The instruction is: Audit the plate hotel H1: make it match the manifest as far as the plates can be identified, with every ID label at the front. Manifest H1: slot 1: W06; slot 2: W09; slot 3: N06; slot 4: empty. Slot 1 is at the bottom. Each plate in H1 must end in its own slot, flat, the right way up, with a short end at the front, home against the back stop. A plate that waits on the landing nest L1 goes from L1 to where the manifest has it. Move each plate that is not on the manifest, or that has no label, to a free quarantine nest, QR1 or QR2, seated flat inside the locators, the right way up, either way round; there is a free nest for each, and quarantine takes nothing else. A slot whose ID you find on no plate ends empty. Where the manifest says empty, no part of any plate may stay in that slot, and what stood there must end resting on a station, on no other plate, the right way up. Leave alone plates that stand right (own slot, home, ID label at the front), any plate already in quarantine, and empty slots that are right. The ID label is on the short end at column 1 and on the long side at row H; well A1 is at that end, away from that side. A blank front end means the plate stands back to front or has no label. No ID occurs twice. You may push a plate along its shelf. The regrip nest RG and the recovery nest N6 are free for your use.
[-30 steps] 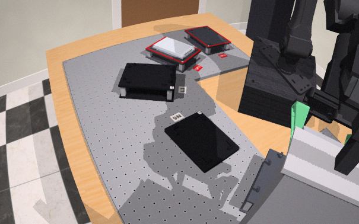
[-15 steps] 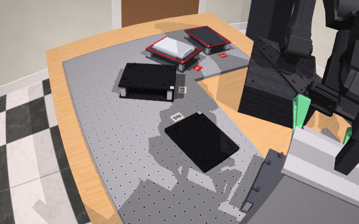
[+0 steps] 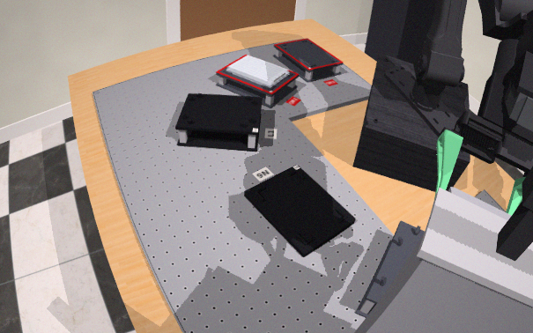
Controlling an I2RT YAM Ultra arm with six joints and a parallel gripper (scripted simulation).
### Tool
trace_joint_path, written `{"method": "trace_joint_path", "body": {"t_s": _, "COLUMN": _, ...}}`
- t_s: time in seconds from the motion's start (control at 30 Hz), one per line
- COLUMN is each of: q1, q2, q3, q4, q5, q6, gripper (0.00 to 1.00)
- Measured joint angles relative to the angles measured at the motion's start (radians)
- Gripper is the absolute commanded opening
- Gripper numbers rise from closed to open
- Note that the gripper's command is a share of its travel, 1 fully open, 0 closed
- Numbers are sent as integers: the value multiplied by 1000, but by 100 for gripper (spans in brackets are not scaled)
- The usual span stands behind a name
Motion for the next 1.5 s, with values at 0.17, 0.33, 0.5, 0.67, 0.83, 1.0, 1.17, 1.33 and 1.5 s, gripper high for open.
{"method": "trace_joint_path", "body": {"t_s": 0.17, "q1": 11, "q2": -24, "q3": -22, "q4": -4, "q5": 9, "q6": 6, "gripper": 86}}
{"method": "trace_joint_path", "body": {"t_s": 0.33, "q1": 21, "q2": -48, "q3": -42, "q4": -11, "q5": 18, "q6": 13, "gripper": 86}}
{"method": "trace_joint_path", "body": {"t_s": 0.5, "q1": 32, "q2": -71, "q3": -60, "q4": -20, "q5": 26, "q6": 18, "gripper": 86}}
{"method": "trace_joint_path", "body": {"t_s": 0.67, "q1": 40, "q2": -88, "q3": -70, "q4": -21, "q5": 34, "q6": 23, "gripper": 86}}
{"method": "trace_joint_path", "body": {"t_s": 0.83, "q1": 53, "q2": -113, "q3": -91, "q4": -34, "q5": 43, "q6": 31, "gripper": 86}}
{"method": "trace_joint_path", "body": {"t_s": 1.0, "q1": 66, "q2": -138, "q3": -109, "q4": -42, "q5": 55, "q6": 39, "gripper": 86}}
{"method": "trace_joint_path", "body": {"t_s": 1.17, "q1": 74, "q2": -152, "q3": -114, "q4": -48, "q5": 63, "q6": 44, "gripper": 86}}
{"method": "trace_joint_path", "body": {"t_s": 1.33, "q1": 91, "q2": -178, "q3": -136, "q4": -60, "q5": 69, "q6": 50, "gripper": 86}}
{"method": "trace_joint_path", "body": {"t_s": 1.5, "q1": 107, "q2": -203, "q3": -152, "q4": -71, "q5": 77, "q6": 58, "gripper": 86}}
